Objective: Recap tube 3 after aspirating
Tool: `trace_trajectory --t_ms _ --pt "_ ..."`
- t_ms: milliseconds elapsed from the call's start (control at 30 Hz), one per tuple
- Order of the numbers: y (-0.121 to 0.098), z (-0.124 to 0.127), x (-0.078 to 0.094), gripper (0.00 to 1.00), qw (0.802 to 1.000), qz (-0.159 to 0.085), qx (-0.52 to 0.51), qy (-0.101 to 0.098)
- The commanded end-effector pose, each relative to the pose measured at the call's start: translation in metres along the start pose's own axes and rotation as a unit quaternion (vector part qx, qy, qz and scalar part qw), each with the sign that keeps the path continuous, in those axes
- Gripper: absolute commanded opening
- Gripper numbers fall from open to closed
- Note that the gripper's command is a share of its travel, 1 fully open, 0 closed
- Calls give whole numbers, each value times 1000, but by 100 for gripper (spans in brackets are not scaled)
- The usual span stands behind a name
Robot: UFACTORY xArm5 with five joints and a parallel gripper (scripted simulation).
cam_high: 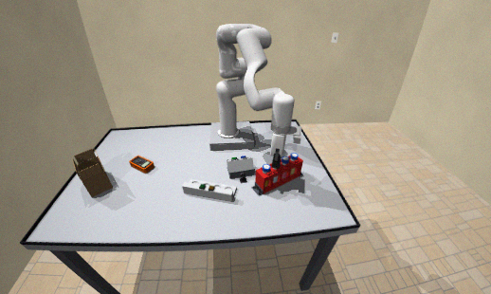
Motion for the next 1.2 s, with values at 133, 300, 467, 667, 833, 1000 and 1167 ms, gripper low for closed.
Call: trace_trajectory --t_ms 133,300,467,667,833,1000,1167 --pt "1 1 -2 0 999 6 -50 1" --pt "1 1 -2 0 985 7 -174 0" --pt "1 1 -2 0 955 6 -295 0" --pt "1 1 -2 0 921 6 -389 -1" --pt "1 1 -2 0 865 6 -501 -2" --pt "1 1 -2 0 798 6 -603 -3" --pt "1 1 -2 0 749 6 -663 -3"
Point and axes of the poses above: the point where the finger pads meet when closed, its own x axis out along the fingers, its own z axis across the jaws, y = z × x, the point moved 2 cm from there along -x, back along the fingers, and after that the axes turned 8 degrees about -x, right-handed, at the moved point
